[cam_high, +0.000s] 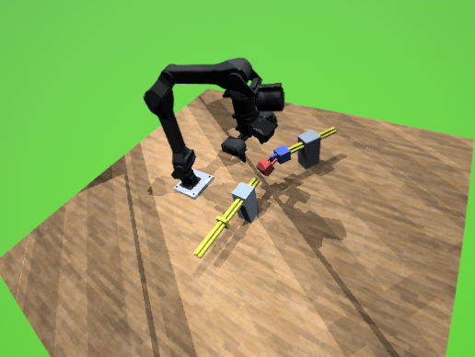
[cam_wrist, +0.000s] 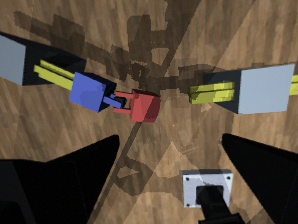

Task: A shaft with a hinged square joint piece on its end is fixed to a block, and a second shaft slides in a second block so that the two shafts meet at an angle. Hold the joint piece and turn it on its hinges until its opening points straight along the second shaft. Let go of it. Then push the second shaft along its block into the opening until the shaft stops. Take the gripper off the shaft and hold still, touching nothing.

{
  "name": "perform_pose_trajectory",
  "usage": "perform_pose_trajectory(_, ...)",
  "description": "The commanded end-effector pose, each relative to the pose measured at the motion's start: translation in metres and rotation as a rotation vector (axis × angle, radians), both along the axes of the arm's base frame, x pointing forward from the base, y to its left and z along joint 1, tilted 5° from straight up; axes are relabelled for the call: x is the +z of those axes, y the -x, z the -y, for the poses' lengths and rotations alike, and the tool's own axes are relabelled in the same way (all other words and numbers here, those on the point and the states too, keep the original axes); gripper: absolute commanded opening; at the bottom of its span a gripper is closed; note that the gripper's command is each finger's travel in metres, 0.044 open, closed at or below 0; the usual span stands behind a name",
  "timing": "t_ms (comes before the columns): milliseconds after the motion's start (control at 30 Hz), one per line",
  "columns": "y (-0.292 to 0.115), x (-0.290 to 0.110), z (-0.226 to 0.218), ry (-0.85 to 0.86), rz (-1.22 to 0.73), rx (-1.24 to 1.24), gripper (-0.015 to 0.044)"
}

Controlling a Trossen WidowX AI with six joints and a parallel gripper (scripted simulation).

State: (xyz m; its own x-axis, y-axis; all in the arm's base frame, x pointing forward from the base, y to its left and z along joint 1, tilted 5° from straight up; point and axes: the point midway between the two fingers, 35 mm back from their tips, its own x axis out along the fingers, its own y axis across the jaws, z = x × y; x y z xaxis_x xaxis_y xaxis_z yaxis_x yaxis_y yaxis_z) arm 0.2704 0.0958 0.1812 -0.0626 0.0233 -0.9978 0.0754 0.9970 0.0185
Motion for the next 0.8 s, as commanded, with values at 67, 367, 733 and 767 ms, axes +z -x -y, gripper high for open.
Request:
perform_pose_trajectory(67,0.0003,-0.0019,0.0023,0.008,0.002,0.01,0.044)
perform_pose_trajectory(367,0.0002,-0.0049,0.0026,0.027,-0.003,-0.253,0.044)
perform_pose_trajectory(733,0.0002,-0.0087,0.0029,0.05,-0.007,-0.581,0.044)
perform_pose_trajectory(767,0.0002,-0.009,0.003,0.052,-0.008,-0.611,0.044)
